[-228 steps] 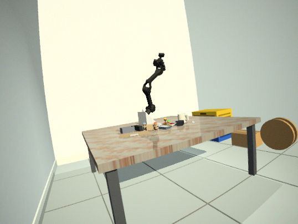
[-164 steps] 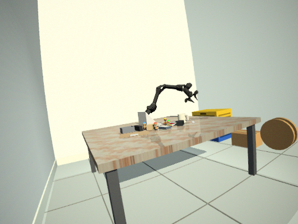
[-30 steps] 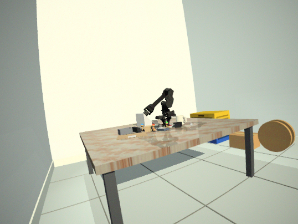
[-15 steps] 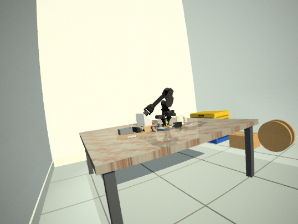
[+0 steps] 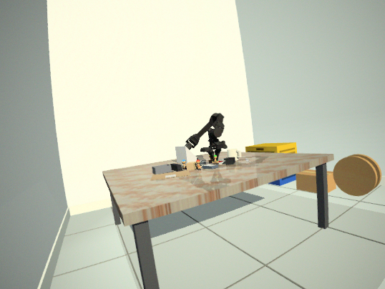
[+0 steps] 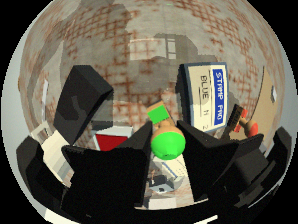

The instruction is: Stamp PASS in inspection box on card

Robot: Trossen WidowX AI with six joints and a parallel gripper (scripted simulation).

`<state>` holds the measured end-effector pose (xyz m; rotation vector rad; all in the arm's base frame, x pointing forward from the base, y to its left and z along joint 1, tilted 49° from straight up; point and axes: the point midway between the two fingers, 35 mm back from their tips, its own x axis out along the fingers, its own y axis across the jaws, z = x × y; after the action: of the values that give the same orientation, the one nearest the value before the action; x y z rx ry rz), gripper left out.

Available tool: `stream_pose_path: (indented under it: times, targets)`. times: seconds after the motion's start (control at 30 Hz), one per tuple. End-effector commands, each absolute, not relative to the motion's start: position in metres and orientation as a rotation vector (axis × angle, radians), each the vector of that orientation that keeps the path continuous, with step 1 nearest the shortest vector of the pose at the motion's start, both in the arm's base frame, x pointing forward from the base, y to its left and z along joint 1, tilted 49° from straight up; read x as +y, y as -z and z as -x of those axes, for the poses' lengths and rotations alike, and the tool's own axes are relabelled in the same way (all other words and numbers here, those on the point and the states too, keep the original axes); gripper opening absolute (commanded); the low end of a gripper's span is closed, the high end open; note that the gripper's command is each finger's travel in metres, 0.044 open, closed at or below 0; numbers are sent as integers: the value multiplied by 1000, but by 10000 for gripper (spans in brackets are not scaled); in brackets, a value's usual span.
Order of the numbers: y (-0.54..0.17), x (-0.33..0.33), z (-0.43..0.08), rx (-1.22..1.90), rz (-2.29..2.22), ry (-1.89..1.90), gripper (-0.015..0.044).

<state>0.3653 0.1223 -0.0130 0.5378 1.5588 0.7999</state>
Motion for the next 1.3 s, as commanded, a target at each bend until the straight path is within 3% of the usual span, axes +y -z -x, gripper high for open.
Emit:
stream_pose_path:
  times: [0.0, 1.27]
  targets:
    - [12, 120, -366, 1559, -529, -800, 0]
    - [0, 106, -369, 1558, -530, -799, 0]
